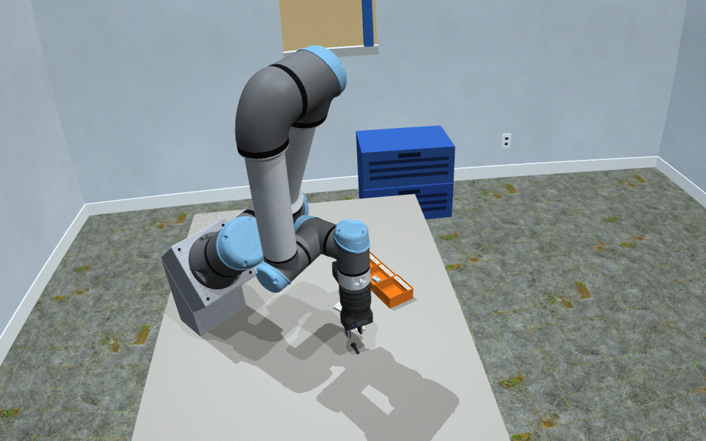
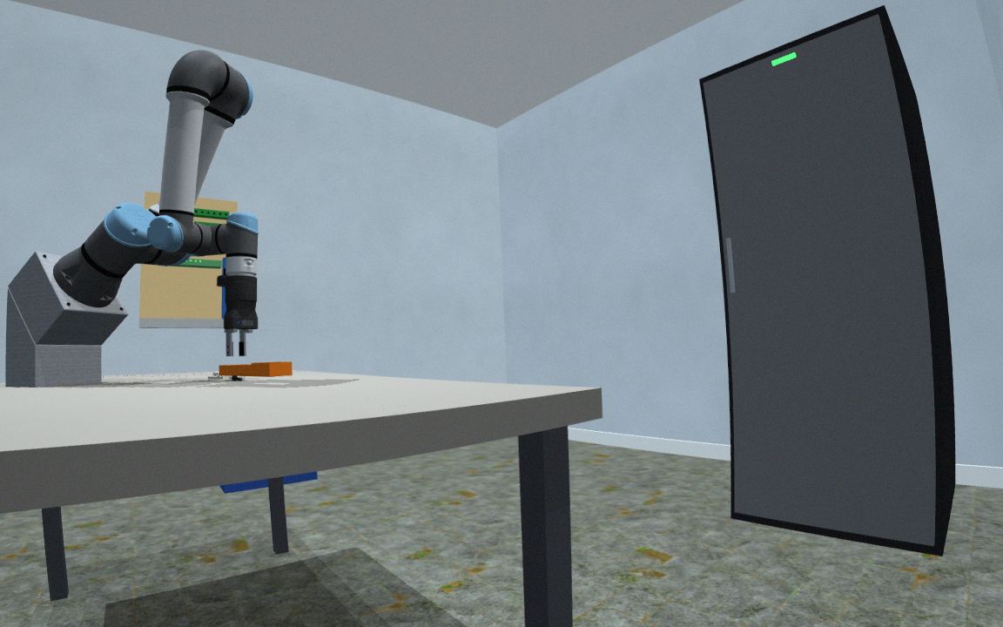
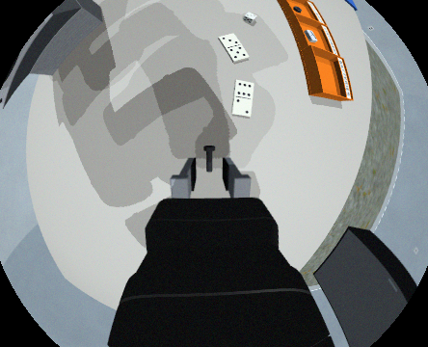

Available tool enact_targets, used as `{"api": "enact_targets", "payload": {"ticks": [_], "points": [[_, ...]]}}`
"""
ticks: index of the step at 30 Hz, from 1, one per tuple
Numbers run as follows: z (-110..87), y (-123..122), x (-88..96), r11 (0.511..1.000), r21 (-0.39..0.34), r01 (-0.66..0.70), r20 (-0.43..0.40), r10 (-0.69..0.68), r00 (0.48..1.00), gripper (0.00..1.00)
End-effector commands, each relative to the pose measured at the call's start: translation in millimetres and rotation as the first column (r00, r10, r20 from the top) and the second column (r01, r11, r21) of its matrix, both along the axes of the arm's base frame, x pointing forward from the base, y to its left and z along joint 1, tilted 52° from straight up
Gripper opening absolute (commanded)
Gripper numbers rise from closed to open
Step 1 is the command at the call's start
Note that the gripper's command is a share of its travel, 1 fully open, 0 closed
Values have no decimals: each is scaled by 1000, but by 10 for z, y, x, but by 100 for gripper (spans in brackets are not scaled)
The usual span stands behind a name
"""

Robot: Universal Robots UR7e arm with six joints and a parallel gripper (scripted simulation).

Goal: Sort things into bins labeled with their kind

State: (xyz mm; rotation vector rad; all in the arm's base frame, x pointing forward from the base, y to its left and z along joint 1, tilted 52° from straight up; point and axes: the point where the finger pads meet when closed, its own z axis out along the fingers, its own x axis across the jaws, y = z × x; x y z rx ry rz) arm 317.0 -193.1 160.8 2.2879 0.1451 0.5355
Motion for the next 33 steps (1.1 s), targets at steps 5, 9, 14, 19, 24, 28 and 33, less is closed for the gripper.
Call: {"api": "enact_targets", "payload": {"ticks": [5, 9, 14, 19, 24, 28, 33], "points": [[17, -8, 5, 1000, -3, 0, 3, 0, 1000, 62], [17, -8, 5, 1000, -3, 0, 3, 0, 1000, 62], [17, -8, 5, 1000, -3, 0, 3, 0, 1000, 62], [17, -8, 5, 1000, -3, 0, 3, 0, 1000, 62], [17, -8, 5, 1000, -3, 0, 3, 0, 1000, 62], [17, -8, 5, 1000, -3, 0, 3, 0, 1000, 62], [126, 73, -39, 1000, -4, 2, 8, -2, 1000, 62]]}}
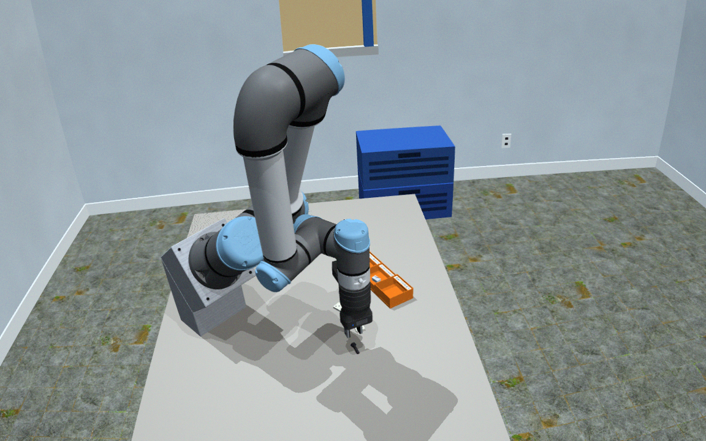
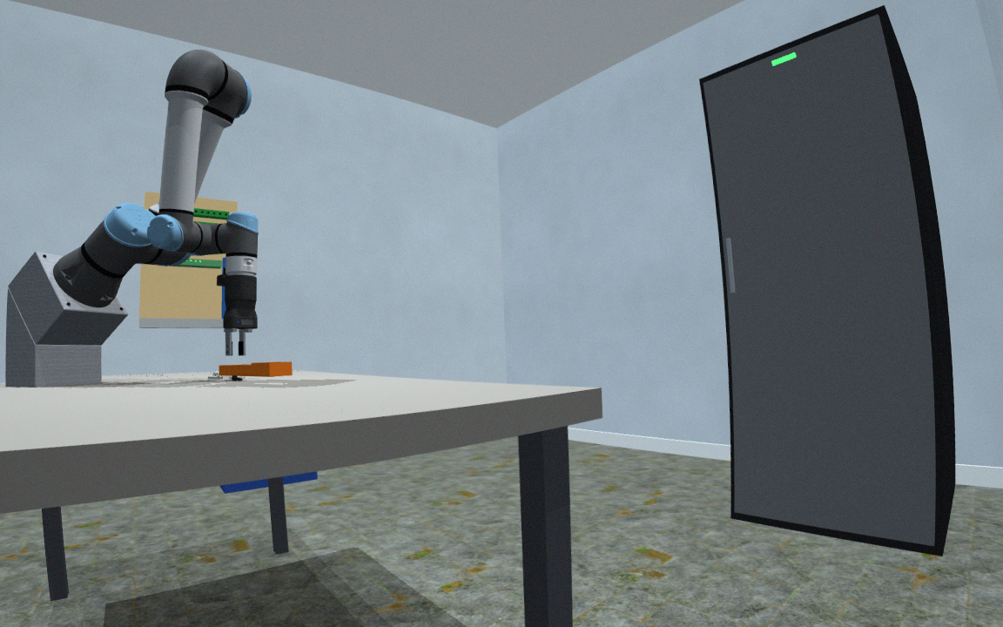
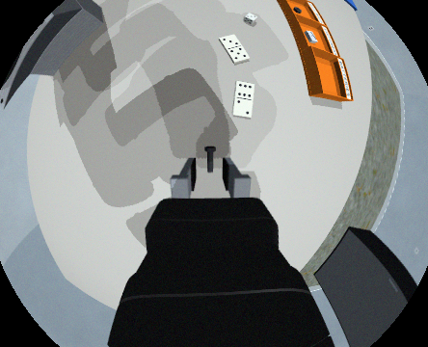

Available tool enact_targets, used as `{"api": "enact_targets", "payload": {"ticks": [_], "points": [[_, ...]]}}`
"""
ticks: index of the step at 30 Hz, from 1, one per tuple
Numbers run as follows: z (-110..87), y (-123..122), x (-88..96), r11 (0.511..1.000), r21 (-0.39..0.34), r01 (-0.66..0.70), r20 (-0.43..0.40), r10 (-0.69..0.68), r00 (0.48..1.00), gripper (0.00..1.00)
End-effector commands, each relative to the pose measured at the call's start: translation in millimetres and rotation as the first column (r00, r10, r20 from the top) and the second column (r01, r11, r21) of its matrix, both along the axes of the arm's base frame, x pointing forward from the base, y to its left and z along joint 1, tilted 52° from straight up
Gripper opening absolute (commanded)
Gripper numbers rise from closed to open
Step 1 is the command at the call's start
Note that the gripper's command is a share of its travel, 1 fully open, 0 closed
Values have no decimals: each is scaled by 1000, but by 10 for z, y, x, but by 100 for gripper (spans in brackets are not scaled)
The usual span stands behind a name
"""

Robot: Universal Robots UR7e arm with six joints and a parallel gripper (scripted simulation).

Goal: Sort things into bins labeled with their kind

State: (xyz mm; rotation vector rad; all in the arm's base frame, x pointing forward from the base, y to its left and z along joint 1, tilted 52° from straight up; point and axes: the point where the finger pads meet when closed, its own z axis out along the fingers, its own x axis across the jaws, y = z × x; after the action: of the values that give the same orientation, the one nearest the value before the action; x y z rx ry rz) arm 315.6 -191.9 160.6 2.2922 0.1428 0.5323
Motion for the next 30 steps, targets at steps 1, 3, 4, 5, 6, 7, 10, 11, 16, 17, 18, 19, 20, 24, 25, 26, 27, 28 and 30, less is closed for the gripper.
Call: {"api": "enact_targets", "payload": {"ticks": [1, 3, 4, 5, 6, 7, 10, 11, 16, 17, 18, 19, 20, 24, 25, 26, 27, 28, 30], "points": [[130, 59, -24, 1000, -8, -1, 11, 1, 1000, 62], [133, 58, -23, 1000, -8, -1, 11, 1, 1000, 62], [133, 58, -23, 1000, -8, -1, 11, 1, 1000, 62], [132, 52, -25, 1000, -8, 1, 11, -1, 1000, 62], [131, 49, -28, 1000, -8, 2, 11, -2, 1000, 62], [125, 50, -32, 1000, -7, 2, 10, -2, 1000, 62], [102, 61, -43, 1000, -5, 2, 8, -2, 1000, 62], [99, 62, -45, 1000, -5, 2, 8, -2, 1000, 62], [99, 65, -40, 1000, -5, 1, 8, 0, 1000, 62], [99, 65, -40, 1000, -5, 1, 8, 0, 1000, 62], [99, 65, -40, 1000, -5, 1, 8, 0, 1000, 62], [99, 65, -40, 1000, -5, 1, 8, 0, 1000, 62], [99, 65, -40, 1000, -5, 1, 8, 0, 1000, 62], [99, 64, -41, 1000, -5, 1, 8, 0, 1000, 62], [99, 64, -41, 1000, -5, 1, 8, 0, 1000, 62], [99, 64, -41, 1000, -5, 1, 8, 0, 1000, 62], [99, 63, -41, 1000, -5, 1, 8, 0, 1000, 62], [99, 63, -41, 1000, -5, 1, 8, 0, 1000, 62], [100, 63, -41, 1000, -5, 1, 8, 0, 1000, 62]]}}
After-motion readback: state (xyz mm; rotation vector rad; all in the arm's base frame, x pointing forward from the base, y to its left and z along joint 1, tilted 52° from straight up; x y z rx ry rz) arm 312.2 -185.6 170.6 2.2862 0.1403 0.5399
